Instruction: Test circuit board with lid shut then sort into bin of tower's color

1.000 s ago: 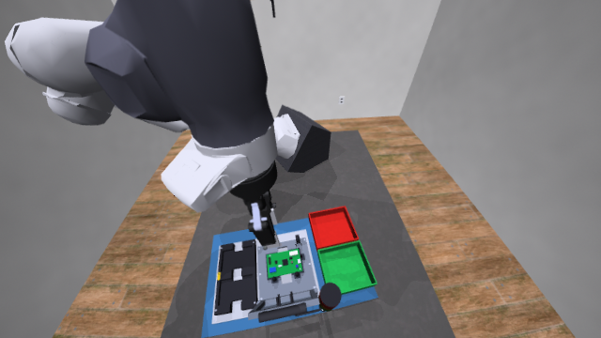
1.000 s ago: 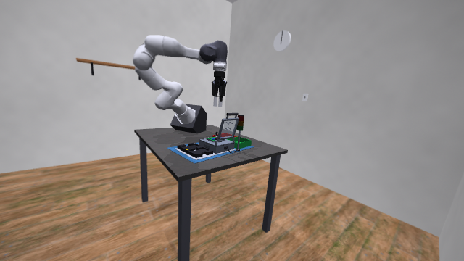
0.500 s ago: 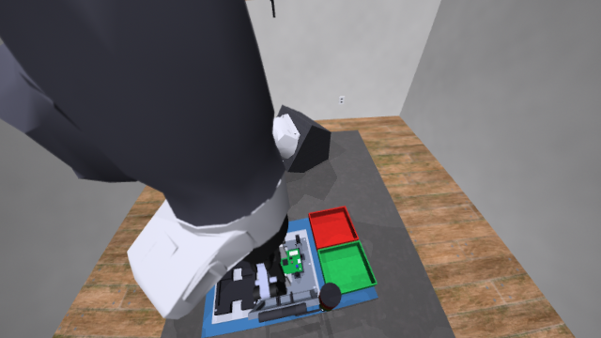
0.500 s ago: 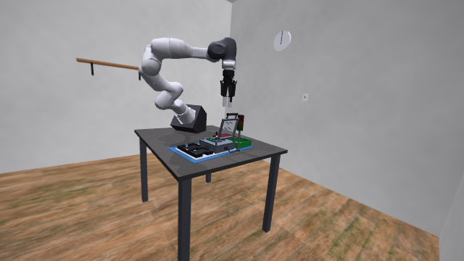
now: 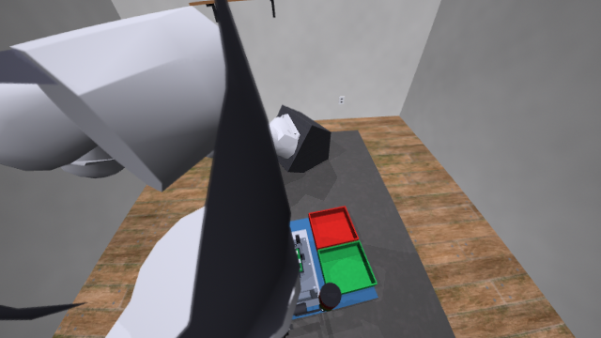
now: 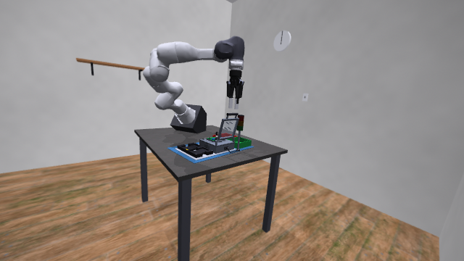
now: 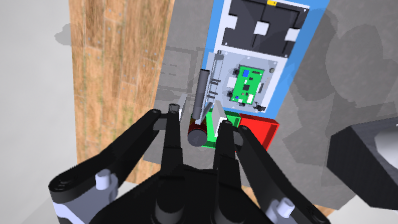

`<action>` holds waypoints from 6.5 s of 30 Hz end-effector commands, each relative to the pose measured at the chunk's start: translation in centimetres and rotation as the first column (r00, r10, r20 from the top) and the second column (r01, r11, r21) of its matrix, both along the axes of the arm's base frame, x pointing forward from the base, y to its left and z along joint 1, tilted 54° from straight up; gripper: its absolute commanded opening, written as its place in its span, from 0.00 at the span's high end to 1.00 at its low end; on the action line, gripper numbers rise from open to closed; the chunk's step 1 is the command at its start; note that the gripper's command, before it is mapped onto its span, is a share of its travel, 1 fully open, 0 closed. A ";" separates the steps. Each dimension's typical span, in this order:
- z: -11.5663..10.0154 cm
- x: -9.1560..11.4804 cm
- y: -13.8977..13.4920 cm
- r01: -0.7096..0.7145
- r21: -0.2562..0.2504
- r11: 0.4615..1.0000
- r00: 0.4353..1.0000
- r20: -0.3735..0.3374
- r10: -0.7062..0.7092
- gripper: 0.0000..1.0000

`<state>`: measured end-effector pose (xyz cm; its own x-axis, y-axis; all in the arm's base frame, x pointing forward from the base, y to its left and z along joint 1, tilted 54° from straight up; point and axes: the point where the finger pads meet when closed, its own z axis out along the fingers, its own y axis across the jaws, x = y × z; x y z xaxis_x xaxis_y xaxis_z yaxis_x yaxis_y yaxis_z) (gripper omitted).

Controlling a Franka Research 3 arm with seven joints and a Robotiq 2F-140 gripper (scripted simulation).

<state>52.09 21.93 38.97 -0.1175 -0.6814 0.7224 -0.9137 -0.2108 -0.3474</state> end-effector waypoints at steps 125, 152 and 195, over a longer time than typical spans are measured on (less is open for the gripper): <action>-2.3 1.9 -3.6 -0.005 -0.019 1.000 1.000 -0.007 0.005 1.00; -2.3 1.7 -3.6 -0.005 -0.019 1.000 1.000 -0.007 0.005 1.00; -3.5 -2.7 -4.2 -0.005 -0.019 1.000 1.000 -0.007 0.005 1.00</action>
